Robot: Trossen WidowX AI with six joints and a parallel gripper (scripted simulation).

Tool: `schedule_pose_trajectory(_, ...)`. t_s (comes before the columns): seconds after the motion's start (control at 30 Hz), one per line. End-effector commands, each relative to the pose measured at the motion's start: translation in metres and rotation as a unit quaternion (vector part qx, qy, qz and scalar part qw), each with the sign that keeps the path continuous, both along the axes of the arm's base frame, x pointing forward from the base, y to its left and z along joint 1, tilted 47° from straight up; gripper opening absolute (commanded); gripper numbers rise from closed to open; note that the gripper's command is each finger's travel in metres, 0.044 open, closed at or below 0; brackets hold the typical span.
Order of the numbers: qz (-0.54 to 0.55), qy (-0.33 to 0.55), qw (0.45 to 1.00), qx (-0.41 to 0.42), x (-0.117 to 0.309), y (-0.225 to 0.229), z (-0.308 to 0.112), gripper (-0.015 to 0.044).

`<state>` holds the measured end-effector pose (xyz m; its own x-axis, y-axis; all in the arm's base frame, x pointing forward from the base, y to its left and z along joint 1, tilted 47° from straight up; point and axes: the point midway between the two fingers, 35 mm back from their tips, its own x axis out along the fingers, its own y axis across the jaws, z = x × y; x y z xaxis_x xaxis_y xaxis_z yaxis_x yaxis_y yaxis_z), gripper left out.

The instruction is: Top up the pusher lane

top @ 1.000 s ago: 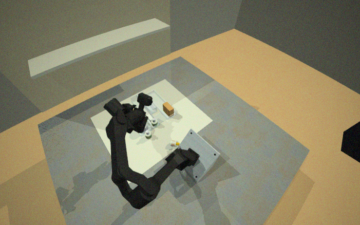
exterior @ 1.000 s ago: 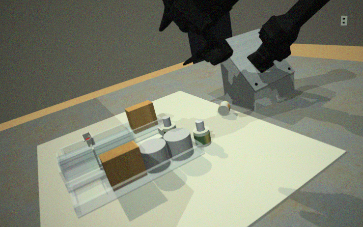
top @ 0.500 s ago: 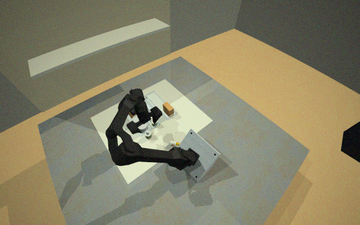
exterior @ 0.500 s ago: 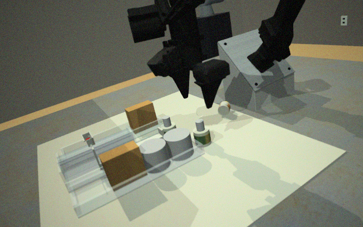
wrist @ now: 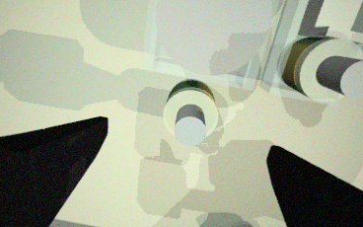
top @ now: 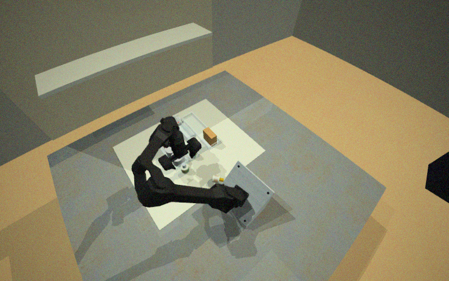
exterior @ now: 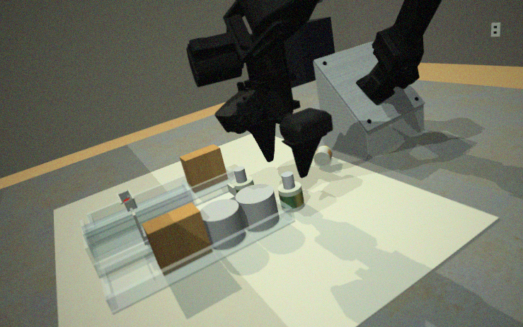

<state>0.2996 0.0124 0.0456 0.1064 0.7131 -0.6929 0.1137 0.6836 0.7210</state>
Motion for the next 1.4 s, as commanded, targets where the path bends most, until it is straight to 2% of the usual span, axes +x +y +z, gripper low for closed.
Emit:
schedule_pose_trajectory(0.0, -0.003, 0.005, 1.0, 0.003, 0.001, 0.009, -0.009, 0.044)
schedule_pose_trajectory(0.8, -0.003, 0.005, 1.0, 0.004, 0.004, 0.034, -0.033, 0.044)
schedule_pose_trajectory(1.13, -0.003, 0.005, 1.0, 0.004, 0.004, 0.034, -0.033, 0.0177)
schedule_pose_trajectory(1.37, -0.003, 0.005, 1.0, 0.004, 0.004, 0.034, -0.033, 0.0131)
